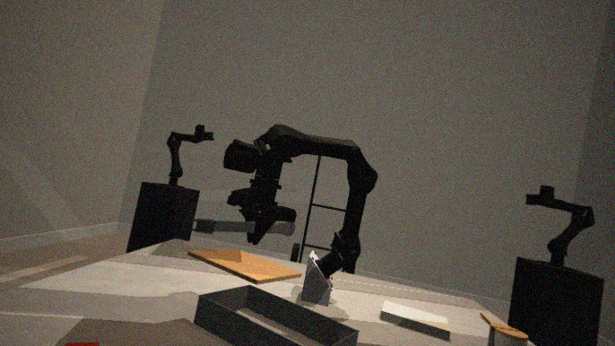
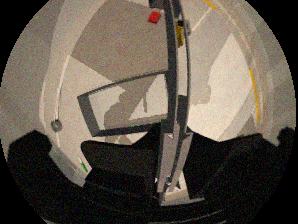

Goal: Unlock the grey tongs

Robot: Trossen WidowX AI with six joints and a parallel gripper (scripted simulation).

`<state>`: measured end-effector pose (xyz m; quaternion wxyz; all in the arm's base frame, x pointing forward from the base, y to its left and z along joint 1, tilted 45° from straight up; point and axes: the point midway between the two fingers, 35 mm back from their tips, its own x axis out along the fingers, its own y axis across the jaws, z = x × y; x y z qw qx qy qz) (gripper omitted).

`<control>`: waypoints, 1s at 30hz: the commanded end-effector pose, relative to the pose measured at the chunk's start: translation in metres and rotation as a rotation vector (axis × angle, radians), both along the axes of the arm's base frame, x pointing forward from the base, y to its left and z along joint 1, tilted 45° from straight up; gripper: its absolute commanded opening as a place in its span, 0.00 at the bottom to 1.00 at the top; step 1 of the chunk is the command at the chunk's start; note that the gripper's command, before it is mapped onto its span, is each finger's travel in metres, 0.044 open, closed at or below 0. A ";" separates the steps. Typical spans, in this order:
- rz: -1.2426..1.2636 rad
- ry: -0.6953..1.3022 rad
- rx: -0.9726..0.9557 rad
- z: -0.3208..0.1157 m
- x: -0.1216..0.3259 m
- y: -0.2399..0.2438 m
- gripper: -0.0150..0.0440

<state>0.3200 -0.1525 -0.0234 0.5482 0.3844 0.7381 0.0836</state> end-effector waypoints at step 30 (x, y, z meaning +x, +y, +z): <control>-0.420 0.383 -0.047 -0.122 -0.143 -0.135 0.00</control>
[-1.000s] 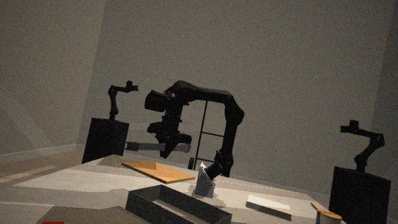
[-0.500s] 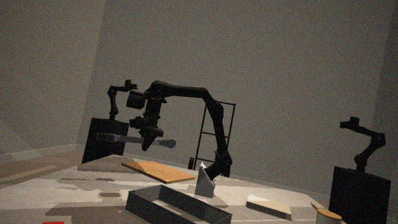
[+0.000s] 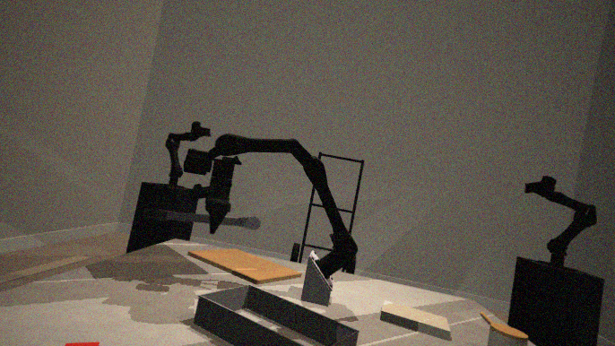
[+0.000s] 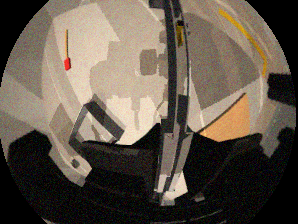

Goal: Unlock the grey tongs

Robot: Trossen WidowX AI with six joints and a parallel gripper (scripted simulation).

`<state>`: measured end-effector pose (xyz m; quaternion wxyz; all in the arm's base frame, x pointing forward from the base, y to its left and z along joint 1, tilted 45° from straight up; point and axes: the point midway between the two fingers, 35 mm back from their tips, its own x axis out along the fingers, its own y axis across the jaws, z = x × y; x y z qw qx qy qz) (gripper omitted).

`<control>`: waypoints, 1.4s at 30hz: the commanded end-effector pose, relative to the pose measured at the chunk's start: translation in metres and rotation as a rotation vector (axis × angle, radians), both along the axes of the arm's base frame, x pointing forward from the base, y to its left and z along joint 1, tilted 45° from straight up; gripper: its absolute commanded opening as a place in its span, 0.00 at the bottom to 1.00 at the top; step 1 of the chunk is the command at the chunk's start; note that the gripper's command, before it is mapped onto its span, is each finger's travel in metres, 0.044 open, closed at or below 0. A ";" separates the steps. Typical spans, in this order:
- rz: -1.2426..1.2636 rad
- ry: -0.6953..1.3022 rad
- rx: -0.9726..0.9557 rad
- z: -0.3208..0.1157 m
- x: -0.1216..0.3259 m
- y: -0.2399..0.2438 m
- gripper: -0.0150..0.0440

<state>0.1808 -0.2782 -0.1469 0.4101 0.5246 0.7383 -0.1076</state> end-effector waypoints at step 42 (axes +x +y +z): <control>-0.559 0.522 -0.135 0.031 -0.306 -0.047 0.00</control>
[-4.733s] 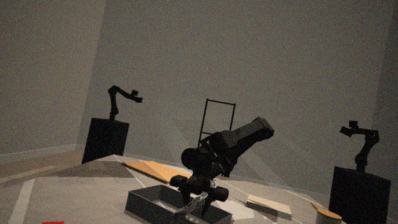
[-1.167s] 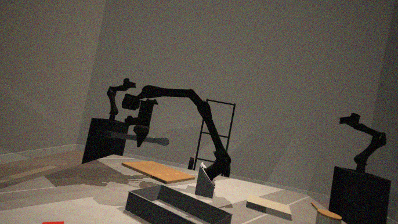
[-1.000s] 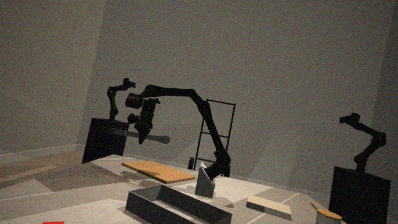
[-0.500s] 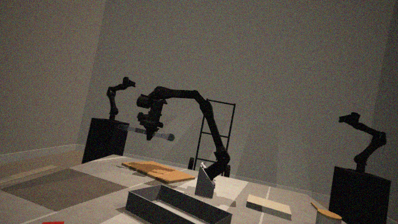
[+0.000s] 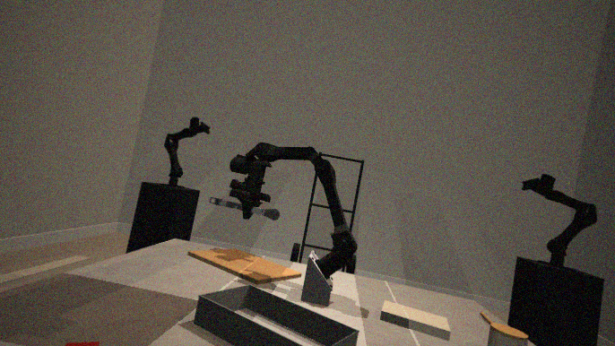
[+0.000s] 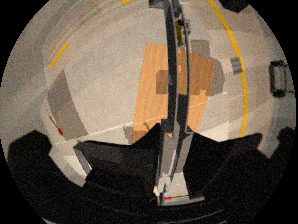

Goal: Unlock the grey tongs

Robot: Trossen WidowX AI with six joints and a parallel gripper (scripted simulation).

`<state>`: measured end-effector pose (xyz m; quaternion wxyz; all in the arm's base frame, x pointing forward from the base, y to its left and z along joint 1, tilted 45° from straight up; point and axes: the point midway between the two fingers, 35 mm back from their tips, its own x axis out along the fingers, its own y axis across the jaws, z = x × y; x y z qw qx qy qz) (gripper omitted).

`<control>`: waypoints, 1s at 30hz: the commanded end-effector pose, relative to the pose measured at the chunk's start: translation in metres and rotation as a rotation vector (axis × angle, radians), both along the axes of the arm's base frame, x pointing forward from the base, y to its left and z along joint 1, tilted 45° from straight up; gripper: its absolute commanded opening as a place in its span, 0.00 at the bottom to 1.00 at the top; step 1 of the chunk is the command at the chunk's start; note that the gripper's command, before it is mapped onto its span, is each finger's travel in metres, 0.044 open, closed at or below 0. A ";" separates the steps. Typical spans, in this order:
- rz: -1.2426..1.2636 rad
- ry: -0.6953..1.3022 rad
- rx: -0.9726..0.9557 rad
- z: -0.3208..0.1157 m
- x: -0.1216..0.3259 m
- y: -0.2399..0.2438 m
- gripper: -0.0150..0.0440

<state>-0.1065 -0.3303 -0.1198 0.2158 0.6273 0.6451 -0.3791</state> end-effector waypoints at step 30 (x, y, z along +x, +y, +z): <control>-0.121 0.141 -0.158 0.001 -0.082 0.026 0.00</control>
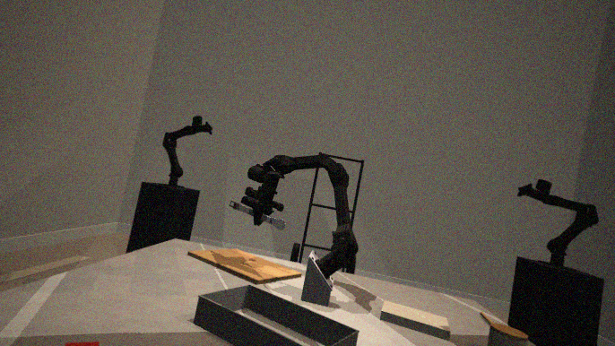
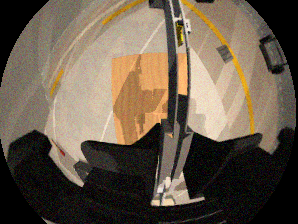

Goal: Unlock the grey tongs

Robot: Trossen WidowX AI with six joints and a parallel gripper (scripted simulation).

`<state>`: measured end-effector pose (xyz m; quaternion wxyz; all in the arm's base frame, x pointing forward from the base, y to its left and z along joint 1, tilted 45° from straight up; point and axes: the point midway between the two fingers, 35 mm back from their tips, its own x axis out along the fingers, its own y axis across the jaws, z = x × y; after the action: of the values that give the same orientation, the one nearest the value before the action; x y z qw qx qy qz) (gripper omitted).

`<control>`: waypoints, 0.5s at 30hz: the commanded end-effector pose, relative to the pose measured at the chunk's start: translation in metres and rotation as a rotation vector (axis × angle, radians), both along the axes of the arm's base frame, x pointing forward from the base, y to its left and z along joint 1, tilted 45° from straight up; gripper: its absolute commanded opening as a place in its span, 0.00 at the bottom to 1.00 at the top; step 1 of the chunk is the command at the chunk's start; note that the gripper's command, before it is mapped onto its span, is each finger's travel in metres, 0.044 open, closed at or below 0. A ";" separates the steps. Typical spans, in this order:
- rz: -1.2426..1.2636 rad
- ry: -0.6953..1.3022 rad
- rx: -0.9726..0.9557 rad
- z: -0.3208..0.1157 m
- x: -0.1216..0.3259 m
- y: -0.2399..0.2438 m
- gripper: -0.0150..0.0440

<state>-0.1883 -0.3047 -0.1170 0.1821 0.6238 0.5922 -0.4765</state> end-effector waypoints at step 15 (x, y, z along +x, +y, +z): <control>0.068 0.022 -0.212 -0.009 0.000 0.001 0.00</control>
<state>-0.1888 -0.3041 -0.1256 0.2439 0.5837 0.5657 -0.5289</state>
